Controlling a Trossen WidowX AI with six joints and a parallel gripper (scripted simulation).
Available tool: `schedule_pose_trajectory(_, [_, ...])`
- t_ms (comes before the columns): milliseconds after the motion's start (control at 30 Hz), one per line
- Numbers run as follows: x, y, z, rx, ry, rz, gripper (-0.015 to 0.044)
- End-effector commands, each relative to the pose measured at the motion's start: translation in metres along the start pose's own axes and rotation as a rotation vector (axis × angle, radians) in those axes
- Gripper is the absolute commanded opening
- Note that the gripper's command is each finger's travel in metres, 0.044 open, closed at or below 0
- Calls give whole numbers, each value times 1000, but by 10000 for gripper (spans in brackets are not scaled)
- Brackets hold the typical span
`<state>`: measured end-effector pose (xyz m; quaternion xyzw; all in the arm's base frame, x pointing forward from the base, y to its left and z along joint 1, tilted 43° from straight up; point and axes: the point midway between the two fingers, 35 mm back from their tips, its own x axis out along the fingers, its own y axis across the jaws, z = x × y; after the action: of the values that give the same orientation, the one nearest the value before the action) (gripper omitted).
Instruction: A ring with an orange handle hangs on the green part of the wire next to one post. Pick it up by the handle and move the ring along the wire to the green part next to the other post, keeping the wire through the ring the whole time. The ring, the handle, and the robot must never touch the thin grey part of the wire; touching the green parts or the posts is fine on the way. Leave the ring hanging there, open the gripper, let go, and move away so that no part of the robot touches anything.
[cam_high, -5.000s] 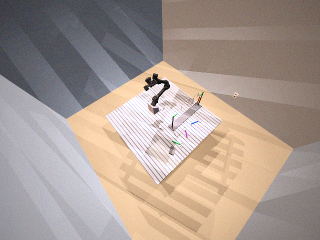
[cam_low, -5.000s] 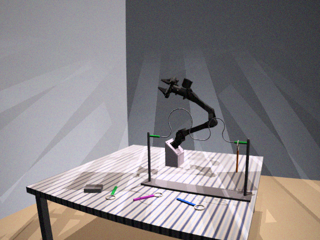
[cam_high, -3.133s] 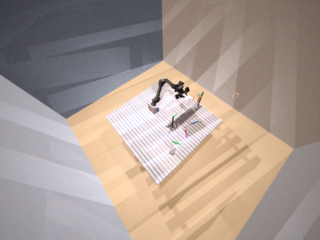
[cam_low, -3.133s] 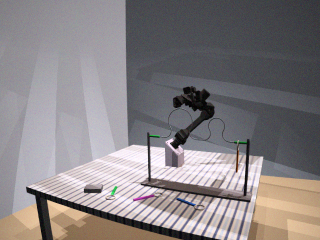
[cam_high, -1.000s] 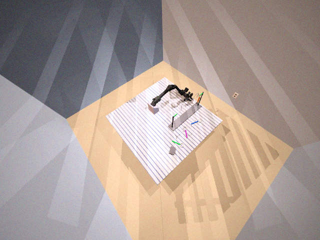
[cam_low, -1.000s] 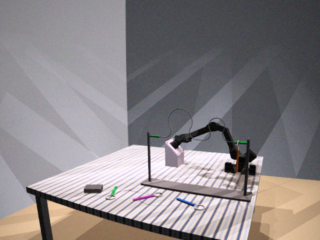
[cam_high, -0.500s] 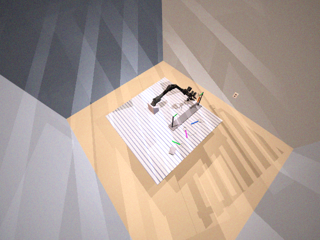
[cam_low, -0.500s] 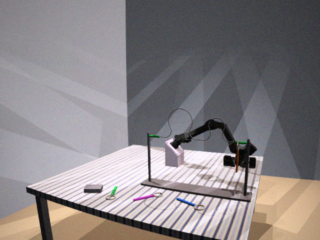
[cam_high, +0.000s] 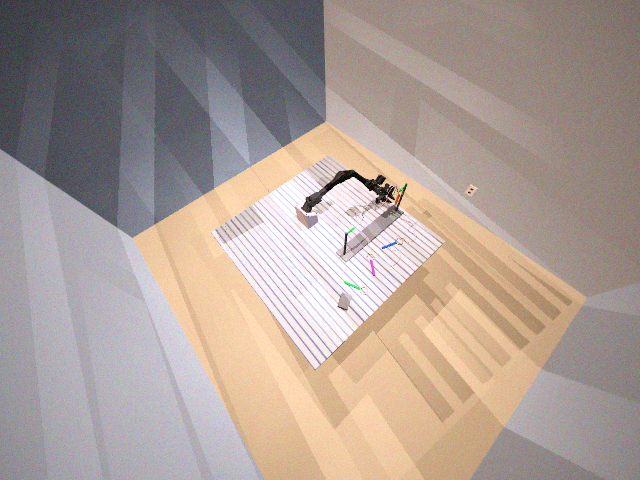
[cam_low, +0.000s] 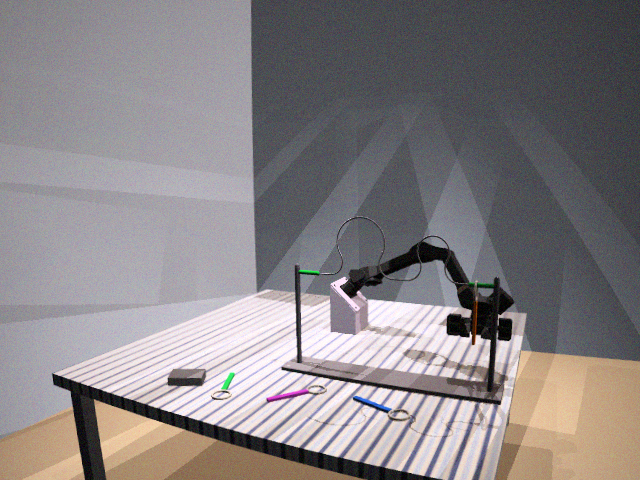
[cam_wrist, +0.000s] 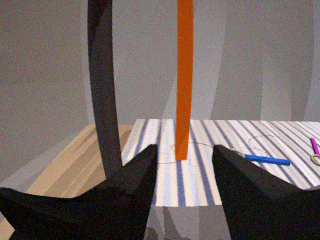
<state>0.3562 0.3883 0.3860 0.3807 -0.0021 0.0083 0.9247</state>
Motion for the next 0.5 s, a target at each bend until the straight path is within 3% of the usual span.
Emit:
schedule_pose_trajectory(0, [7,2,2,0,-1,3,160])
schedule_pose_trajectory(467, [30,2,2,-1,-3,4,160])
